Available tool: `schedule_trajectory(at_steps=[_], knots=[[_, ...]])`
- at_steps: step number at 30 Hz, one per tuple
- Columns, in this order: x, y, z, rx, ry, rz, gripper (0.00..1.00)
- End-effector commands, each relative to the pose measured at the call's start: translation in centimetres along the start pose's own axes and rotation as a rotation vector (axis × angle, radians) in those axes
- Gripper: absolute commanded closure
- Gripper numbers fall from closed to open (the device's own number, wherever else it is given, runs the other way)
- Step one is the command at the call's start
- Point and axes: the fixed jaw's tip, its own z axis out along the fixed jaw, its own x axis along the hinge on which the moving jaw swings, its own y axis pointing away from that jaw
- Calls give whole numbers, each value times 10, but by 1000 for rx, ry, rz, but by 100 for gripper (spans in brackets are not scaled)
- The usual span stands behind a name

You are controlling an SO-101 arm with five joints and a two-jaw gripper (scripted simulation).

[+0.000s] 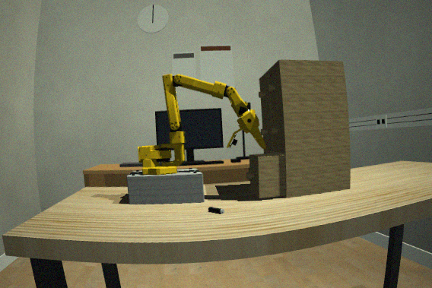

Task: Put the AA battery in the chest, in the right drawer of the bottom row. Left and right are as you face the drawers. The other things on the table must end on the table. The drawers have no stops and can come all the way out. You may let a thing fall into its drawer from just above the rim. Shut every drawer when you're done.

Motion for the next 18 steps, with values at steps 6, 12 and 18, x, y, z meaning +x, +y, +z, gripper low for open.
schedule_trajectory(at_steps=[6,12,18], knots=[[6,-3,-6,7,28,1,75],[6,-3,-6,7,28,1,75],[-2,-3,-16,8,28,2,75]])
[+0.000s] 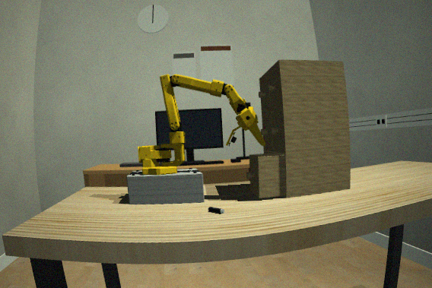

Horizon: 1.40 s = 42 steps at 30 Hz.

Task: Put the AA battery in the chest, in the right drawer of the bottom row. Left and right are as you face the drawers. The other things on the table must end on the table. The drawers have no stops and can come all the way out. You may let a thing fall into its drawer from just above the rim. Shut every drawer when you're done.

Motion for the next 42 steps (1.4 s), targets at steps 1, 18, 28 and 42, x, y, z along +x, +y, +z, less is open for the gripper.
schedule_trajectory(at_steps=[1,18,28,42], knots=[[-6,-3,-11,7,6,2,75],[-37,-2,-33,9,6,4,75],[-43,-2,-36,9,6,5,75],[-43,-2,-36,9,6,5,75]])
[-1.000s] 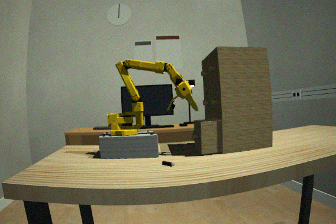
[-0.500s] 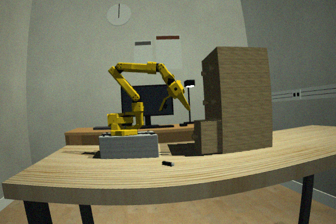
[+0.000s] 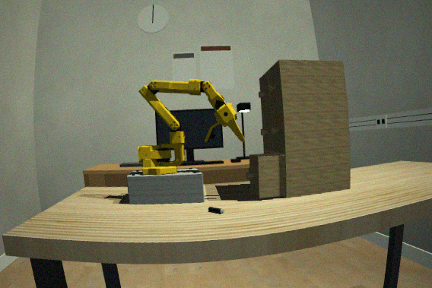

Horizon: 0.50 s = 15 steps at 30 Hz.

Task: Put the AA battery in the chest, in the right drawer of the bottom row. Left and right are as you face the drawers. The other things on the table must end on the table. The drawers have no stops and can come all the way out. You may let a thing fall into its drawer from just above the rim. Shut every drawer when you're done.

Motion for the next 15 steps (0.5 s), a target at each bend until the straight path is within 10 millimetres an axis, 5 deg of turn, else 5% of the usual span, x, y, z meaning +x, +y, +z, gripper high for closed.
schedule_trajectory(at_steps=[1,15], knots=[[-5,-2,0,7,-13,1,75],[-42,-3,-9,12,-14,1,75]])
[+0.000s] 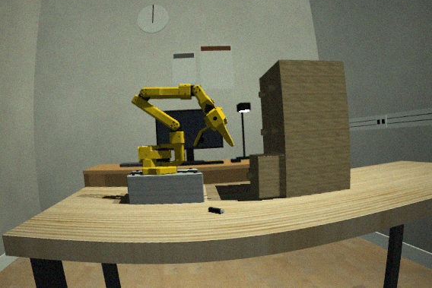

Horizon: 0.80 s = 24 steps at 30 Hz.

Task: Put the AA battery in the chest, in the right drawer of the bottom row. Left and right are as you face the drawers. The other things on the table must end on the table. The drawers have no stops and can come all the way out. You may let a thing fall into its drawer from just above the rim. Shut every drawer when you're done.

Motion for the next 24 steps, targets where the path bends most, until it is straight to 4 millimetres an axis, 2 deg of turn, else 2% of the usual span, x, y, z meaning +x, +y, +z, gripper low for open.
schedule_trajectory(at_steps=[1,24], knots=[[-16,-2,-3,10,9,0,75],[-18,-1,-3,6,9,0,75]])
